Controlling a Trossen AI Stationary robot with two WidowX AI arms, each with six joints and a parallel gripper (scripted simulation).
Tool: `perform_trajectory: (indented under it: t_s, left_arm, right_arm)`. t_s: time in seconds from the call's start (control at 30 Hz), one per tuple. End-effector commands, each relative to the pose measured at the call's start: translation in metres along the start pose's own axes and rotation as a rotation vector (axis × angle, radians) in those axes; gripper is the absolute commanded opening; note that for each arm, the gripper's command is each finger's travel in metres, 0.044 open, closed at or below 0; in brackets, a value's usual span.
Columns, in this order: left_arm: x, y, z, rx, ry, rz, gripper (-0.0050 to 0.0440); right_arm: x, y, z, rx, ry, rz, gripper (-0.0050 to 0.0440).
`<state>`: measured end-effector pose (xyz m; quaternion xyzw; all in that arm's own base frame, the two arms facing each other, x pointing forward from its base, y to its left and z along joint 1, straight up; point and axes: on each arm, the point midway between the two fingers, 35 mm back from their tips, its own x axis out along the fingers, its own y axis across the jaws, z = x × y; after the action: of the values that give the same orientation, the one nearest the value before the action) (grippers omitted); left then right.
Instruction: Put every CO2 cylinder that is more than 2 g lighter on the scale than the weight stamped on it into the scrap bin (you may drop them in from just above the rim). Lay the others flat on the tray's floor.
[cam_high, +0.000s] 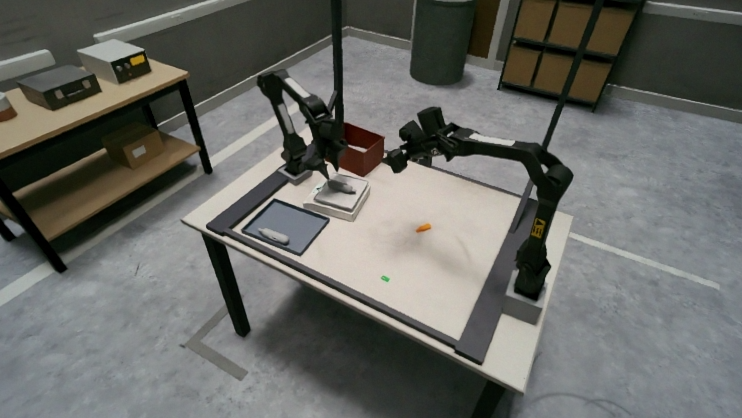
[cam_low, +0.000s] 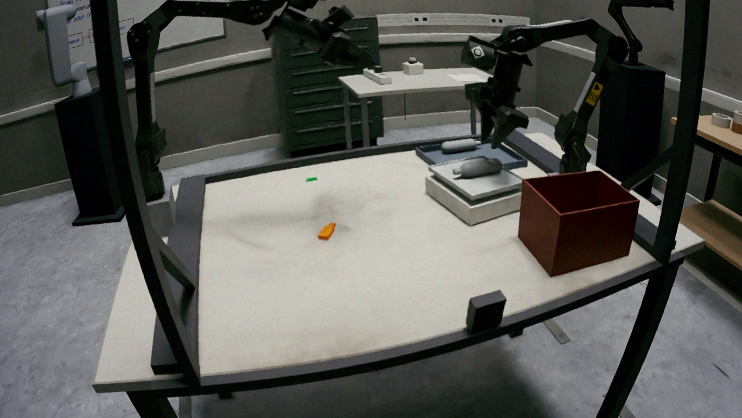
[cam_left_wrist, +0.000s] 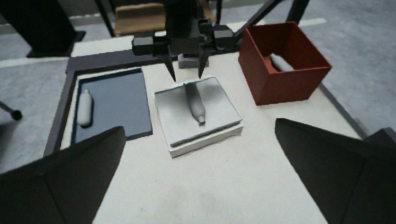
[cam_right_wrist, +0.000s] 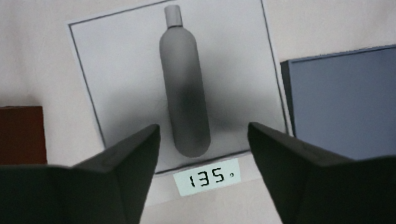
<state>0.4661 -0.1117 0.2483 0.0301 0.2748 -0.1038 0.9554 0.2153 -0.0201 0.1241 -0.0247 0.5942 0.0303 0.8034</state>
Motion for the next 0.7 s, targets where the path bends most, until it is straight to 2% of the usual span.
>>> perform_trajectory:
  t_s: [0.0,0.2,0.43,0.67]
  left_arm:
    - [-0.029,-0.005,-0.01,0.002,-0.036,-0.007,0.044]
    - [-0.044,-0.008,-0.029,0.006,-0.035,-0.015,0.044]
    - [-0.041,-0.008,-0.036,0.007,-0.02,-0.015,0.044]
    - [-0.042,-0.007,-0.031,0.007,-0.029,-0.014,0.044]
  right_arm:
    - [0.008,0.006,0.03,-0.073,-0.008,0.02,0.0252]
    - [0.022,0.014,0.047,-0.132,0.003,0.038,0.0252]
    - [0.024,0.014,0.048,-0.132,0.01,0.038,0.0252]
    - [0.039,0.015,0.041,-0.125,0.033,0.041,0.0252]
